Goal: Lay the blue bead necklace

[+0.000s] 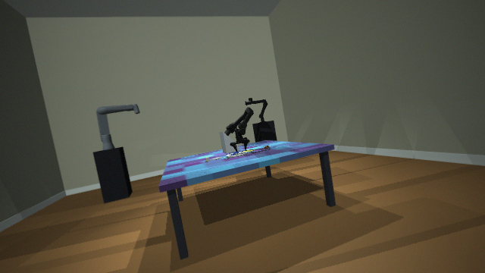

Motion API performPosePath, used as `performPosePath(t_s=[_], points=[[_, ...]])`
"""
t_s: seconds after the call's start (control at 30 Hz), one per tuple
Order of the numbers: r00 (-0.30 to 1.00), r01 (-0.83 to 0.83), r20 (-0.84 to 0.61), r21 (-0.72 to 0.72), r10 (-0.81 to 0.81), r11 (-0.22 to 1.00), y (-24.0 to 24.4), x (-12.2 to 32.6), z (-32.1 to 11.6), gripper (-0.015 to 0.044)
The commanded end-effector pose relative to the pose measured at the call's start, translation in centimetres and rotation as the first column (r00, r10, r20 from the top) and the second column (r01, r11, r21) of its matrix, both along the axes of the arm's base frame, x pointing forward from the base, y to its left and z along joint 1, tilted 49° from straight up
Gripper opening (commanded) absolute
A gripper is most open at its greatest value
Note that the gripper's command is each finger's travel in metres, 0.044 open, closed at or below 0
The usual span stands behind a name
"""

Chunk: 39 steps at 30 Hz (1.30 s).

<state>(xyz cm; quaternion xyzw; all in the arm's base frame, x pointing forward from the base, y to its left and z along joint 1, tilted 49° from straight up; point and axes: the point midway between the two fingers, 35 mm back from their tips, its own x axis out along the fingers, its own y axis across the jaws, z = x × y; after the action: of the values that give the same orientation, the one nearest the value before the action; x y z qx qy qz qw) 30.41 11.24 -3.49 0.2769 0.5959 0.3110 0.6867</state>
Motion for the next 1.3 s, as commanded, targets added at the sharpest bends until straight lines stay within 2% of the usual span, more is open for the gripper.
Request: performPosePath(t_s=[0.0, 0.17, 0.23, 0.4, 0.57, 1.27], points=[[1.000, -0.004, 0.004, -0.004, 0.004, 1.000, 0.0, 0.0, 0.0, 0.0440], [1.000, -0.004, 0.004, -0.004, 0.004, 1.000, 0.0, 0.0, 0.0, 0.0440], [0.999, 0.031, -0.037, -0.001, -0.031, 1.000, -0.5, -0.2, -0.1, 0.0387], [0.908, 0.278, -0.323, -0.012, -0.267, 0.961, -3.8, -1.8, -0.3, 0.0256], [0.884, 0.311, -0.361, -0.018, -0.296, 0.950, -4.2, -2.0, -0.3, 0.0125], [0.888, 0.310, -0.350, -0.018, -0.297, 0.950, -3.0, -1.6, -1.3, 0.0120]])
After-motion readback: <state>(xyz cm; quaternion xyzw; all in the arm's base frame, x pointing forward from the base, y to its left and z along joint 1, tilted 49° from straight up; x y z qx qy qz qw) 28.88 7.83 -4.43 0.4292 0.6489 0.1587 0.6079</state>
